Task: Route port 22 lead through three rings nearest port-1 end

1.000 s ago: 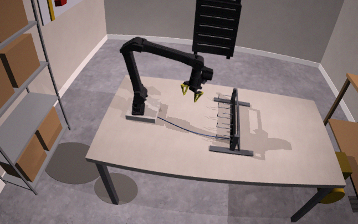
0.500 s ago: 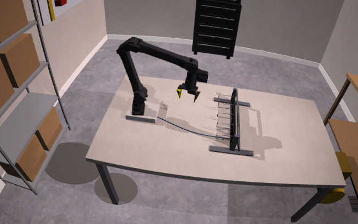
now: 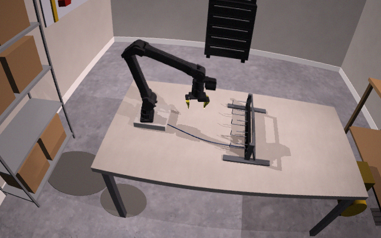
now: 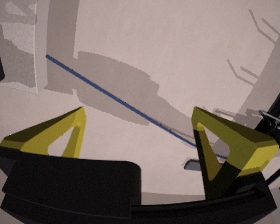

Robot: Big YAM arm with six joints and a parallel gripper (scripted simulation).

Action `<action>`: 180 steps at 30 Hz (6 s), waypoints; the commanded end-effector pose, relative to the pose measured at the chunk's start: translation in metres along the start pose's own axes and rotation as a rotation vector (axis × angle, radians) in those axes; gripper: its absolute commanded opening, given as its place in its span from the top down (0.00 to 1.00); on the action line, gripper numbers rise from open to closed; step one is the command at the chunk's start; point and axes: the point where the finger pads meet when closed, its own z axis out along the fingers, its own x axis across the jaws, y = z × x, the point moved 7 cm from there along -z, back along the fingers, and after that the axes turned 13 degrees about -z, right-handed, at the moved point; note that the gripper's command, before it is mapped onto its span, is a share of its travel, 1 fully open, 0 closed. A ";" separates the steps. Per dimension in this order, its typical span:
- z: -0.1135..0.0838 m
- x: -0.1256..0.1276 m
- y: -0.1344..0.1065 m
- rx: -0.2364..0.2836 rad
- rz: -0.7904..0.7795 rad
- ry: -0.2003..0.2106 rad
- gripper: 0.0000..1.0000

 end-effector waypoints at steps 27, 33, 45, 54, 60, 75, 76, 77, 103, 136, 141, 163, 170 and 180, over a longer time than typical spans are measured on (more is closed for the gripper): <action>-0.022 -0.012 -0.001 0.026 -0.170 -0.100 1.00; -0.022 -0.012 -0.001 0.026 -0.170 -0.100 1.00; -0.022 -0.012 -0.001 0.026 -0.170 -0.100 1.00; -0.008 0.005 -0.003 0.003 -0.027 -0.062 1.00; -0.019 0.006 -0.012 0.006 0.171 -0.078 1.00; -0.006 0.058 -0.037 -0.034 0.953 -0.032 1.00; -0.006 0.058 -0.037 -0.034 0.953 -0.032 1.00; -0.006 0.056 -0.035 -0.038 1.087 -0.035 1.00; -0.012 0.079 -0.047 -0.065 2.205 -0.077 0.68; 0.000 0.084 -0.045 -0.053 2.215 -0.046 0.68; 0.010 0.083 -0.046 -0.044 2.215 -0.026 0.68; 0.074 0.080 -0.043 -0.044 2.209 -0.024 0.68; 0.103 0.079 -0.043 -0.043 2.209 -0.023 0.68; 0.124 0.074 -0.047 -0.050 2.210 -0.039 0.68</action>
